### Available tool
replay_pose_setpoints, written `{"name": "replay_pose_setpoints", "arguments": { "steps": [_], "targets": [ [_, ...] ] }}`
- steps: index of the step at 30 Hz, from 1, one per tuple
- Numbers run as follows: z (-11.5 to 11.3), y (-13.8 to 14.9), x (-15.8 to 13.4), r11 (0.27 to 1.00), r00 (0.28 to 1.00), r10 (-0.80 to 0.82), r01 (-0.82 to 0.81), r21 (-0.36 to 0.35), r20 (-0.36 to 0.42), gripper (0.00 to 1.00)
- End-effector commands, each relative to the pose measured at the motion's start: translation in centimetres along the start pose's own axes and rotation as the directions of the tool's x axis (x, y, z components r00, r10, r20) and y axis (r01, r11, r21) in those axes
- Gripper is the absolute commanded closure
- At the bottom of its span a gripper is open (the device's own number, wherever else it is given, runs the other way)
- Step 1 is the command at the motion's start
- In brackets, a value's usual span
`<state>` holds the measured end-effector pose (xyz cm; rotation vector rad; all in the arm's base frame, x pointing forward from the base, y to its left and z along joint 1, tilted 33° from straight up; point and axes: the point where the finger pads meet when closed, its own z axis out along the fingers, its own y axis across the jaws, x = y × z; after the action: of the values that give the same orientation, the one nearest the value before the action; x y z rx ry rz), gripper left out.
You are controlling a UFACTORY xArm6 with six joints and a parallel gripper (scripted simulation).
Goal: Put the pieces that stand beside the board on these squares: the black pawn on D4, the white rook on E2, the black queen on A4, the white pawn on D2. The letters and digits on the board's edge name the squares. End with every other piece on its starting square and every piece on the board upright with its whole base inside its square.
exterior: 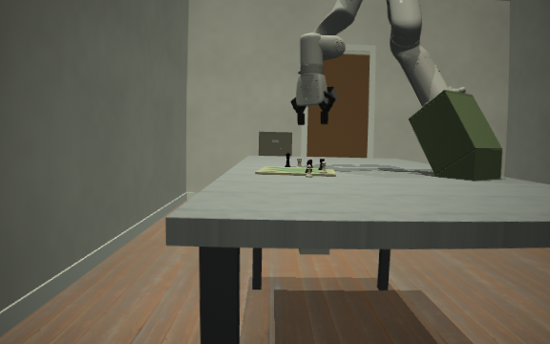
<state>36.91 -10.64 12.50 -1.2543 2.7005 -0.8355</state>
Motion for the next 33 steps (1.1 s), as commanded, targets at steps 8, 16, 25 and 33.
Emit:
{"name": "replay_pose_setpoints", "arguments": {
  "steps": [8, 16, 25, 33],
  "targets": [
    [-0.3, 0.0, -0.5, 0.999, 0.999, -0.025, 0.025, 0.027, 0.024, 0.00],
    [-0.3, 0.0, -0.5, 0.999, 0.999, -0.025, 0.024, 0.027, 0.024, 0.00],
    [0.0, 0.0, -0.5, 0.997, 0.997, 0.066, -0.067, 0.026, 0.025, 0.00],
    [1.2, -0.2, -0.5, 0.901, 0.901, 0.432, -0.433, 0.020, 0.032, 0.00]
  ]
}}
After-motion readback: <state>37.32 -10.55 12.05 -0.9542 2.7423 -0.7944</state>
